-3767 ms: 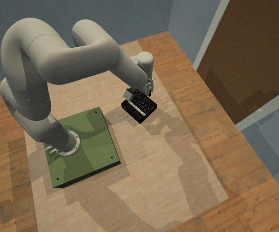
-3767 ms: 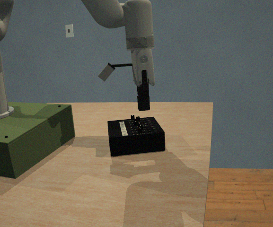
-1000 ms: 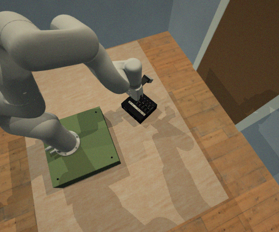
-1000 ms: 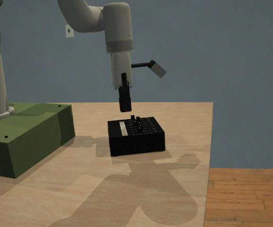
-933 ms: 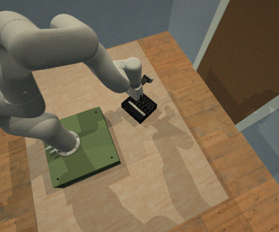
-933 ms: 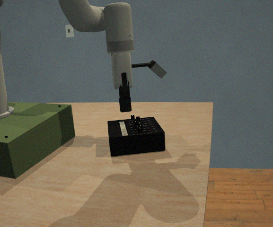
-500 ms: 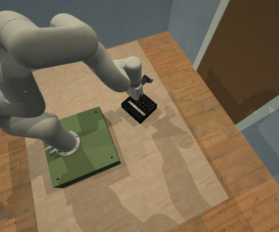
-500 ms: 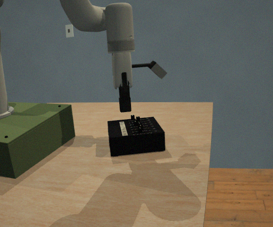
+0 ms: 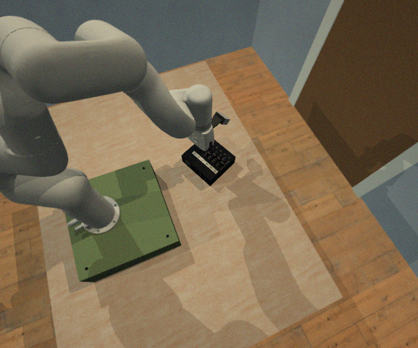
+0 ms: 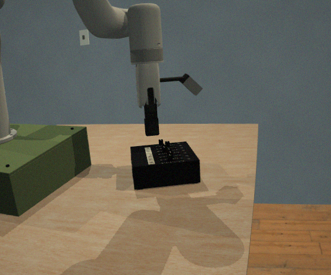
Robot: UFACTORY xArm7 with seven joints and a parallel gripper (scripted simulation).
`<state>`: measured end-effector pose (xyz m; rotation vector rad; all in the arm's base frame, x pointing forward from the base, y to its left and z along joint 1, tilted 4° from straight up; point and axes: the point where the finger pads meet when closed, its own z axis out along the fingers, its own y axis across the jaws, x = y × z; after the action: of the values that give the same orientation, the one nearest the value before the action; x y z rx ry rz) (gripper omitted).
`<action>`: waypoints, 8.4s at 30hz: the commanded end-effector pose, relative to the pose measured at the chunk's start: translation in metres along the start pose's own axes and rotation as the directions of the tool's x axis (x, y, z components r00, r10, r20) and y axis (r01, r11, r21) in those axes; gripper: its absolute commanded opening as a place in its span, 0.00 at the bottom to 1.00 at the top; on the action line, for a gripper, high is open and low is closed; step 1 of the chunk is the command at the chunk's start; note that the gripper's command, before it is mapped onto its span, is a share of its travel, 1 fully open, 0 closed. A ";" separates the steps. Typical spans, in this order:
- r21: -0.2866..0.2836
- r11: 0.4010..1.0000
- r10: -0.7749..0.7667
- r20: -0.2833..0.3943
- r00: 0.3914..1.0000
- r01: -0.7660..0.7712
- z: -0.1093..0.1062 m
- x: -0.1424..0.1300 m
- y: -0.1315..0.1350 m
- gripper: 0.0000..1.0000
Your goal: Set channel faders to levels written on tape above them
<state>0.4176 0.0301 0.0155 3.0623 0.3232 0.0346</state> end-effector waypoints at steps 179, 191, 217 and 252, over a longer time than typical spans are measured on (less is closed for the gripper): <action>-0.001 1.000 0.000 -0.003 1.000 0.000 0.034 0.003 -0.001 0.00; -0.001 1.000 0.000 -0.003 1.000 0.000 0.034 0.003 -0.001 0.00; -0.001 1.000 0.000 -0.003 1.000 0.000 0.034 0.006 -0.001 0.00; -0.001 1.000 0.000 -0.003 1.000 0.000 0.034 0.023 -0.001 0.00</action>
<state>0.4381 0.0334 -0.0192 3.0615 0.3227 0.0338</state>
